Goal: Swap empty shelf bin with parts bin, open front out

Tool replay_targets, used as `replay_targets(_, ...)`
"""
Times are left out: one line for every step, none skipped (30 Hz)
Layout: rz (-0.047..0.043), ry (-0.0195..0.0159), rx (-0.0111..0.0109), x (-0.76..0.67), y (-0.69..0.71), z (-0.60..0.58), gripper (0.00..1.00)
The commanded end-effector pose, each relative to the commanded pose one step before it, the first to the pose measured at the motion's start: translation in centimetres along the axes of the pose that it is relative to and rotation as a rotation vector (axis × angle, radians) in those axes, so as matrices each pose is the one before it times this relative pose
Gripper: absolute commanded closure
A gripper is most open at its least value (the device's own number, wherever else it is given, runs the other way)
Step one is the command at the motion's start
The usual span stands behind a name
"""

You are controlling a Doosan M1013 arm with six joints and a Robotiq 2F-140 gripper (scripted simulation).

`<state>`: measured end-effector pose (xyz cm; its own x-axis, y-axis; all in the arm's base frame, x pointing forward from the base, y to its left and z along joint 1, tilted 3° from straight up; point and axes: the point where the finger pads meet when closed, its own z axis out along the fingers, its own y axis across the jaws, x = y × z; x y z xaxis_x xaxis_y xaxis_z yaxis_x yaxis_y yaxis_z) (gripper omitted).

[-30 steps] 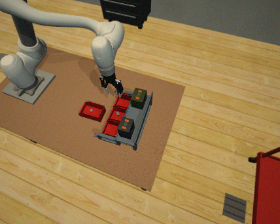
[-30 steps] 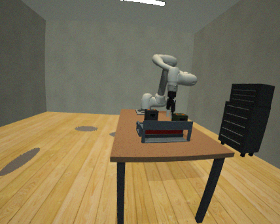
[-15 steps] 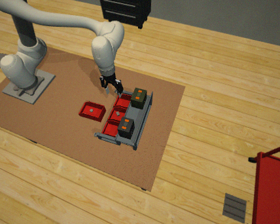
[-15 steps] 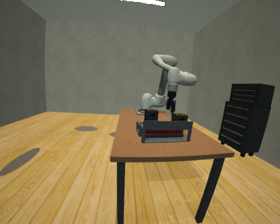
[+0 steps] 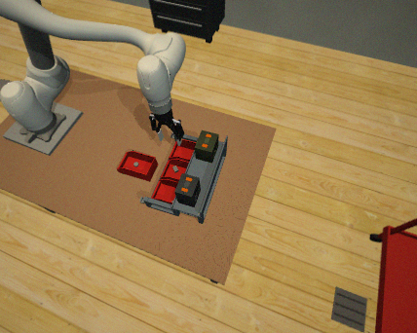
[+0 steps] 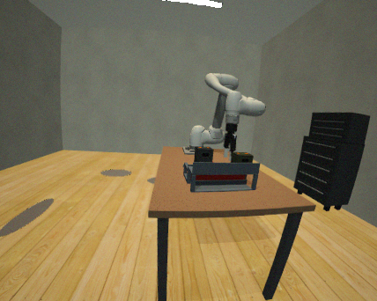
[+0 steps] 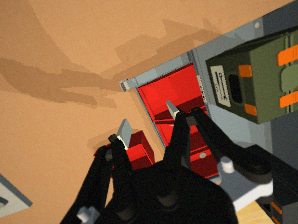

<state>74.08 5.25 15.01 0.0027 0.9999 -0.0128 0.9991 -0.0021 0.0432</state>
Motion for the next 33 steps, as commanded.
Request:
replay_targets(-0.00333,-0.00487,0.00072,0.108,-0.068,0.824,0.38)
replay_targets(0.0,0.0,0.0,0.001,0.001,0.173,0.38)
replay_targets(0.0,0.0,0.0,0.0,0.0,0.0,0.38)
replay_targets(0.0,0.0,0.0,0.0,0.0,0.0,0.38)
replay_targets(0.0,0.0,0.0,0.001,0.0,0.181,0.38)
replay_targets(0.0,0.0,0.0,0.001,0.0,0.188,0.38)
replay_targets(0.0,0.0,0.0,0.001,0.001,0.195,0.38)
replay_targets(0.0,0.0,0.0,0.001,0.0,0.2,0.38)
replay_targets(0.0,0.0,0.0,0.001,0.001,0.205,0.38)
replay_targets(0.0,0.0,0.0,0.001,0.0,0.209,0.38)
replay_targets(0.0,0.0,0.0,0.001,0.0,0.212,0.38)
replay_targets(0.0,0.0,0.0,0.001,0.001,0.214,0.38)
replay_targets(0.0,0.0,0.0,0.001,0.0,0.215,0.38)
replay_targets(0.0,0.0,0.0,0.001,0.001,0.215,0.38)
replay_targets(0.0,0.0,0.0,0.001,0.0,0.214,0.38)
replay_targets(0.0,0.0,0.0,0.001,0.001,0.213,0.38)
replay_targets(0.0,0.0,0.0,0.001,0.0,0.21,0.38)
replay_targets(0.0,0.0,0.0,0.001,0.0,0.205,0.38)
replay_targets(0.0,0.0,0.0,0.001,0.0,0.2,0.38)
replay_targets(0.0,0.0,0.0,0.0,0.0,0.0,0.38)
replay_targets(0.0,0.0,0.0,0.0,0.0,0.0,0.38)
replay_targets(0.0,0.0,0.0,0.001,0.0,0.194,0.38)
replay_targets(0.0,0.0,0.0,0.001,0.001,0.186,0.38)
replay_targets(0.0,0.0,0.0,0.001,0.0,0.179,0.38)
replay_targets(0.0,0.0,0.0,0.0,0.0,0.17,0.38)
replay_targets(0.0,0.0,0.0,0.0,0.001,0.161,0.38)
replay_targets(0.0,0.0,0.0,0.0,0.0,0.152,0.38)
replay_targets(0.0,0.0,0.0,0.0,0.0,0.142,0.38)
replay_targets(0.0,0.0,0.0,0.0,0.001,0.131,0.38)
replay_targets(0.0,0.0,0.0,0.0,0.0,0.121,0.38)
replay_targets(0.0,0.0,0.0,0.0,0.0,0.111,0.38)
replay_targets(0.0,0.0,0.0,0.0,0.0,0.1,0.38)
replay_targets(0.0,0.0,0.0,0.0,0.0,0.089,0.38)
